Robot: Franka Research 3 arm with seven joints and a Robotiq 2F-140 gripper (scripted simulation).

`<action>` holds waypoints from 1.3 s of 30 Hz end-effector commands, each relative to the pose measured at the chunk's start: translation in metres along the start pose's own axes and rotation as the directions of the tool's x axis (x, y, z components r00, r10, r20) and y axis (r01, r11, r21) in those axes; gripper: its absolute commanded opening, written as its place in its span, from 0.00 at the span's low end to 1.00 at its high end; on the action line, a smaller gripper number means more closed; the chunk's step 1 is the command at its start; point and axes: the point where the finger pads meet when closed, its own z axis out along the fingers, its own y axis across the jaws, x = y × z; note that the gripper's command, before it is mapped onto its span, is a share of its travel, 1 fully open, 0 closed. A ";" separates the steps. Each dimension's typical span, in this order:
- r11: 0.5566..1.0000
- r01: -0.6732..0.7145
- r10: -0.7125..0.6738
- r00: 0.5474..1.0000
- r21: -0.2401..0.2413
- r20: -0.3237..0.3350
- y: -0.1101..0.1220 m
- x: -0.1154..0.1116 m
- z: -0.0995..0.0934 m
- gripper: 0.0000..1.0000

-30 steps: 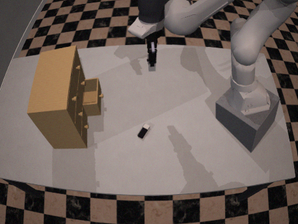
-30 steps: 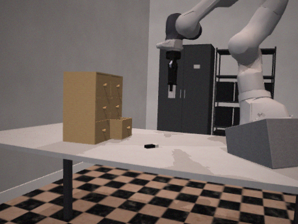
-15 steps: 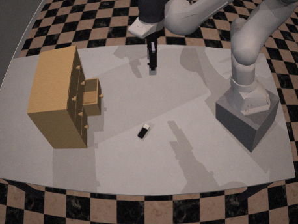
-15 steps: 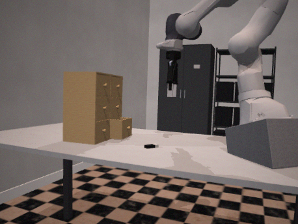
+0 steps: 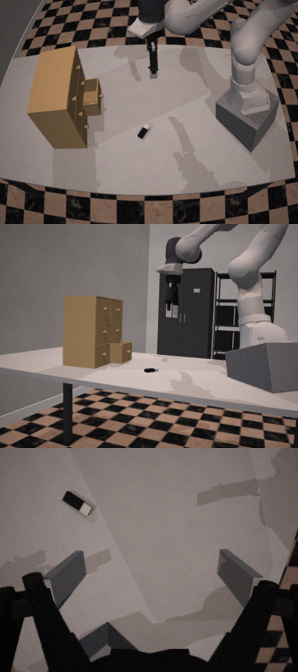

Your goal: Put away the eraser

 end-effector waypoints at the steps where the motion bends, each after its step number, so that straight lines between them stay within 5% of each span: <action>1: 1.000 0.000 0.000 1.000 0.000 0.000 0.000 0.000 0.000 1.00; 6: 1.000 -0.004 0.004 1.000 0.001 0.000 0.000 0.000 -0.009 1.00; 16: 1.000 -0.004 0.004 1.000 0.001 0.000 0.000 0.000 -0.067 1.00; 27: 1.000 -0.004 0.004 1.000 0.001 0.000 0.000 0.007 -0.069 1.00; 35: 1.000 -0.004 0.004 1.000 0.001 0.000 0.000 0.041 -0.069 1.00; 39: 1.000 -0.004 0.004 1.000 0.001 0.000 0.000 0.075 -0.069 1.00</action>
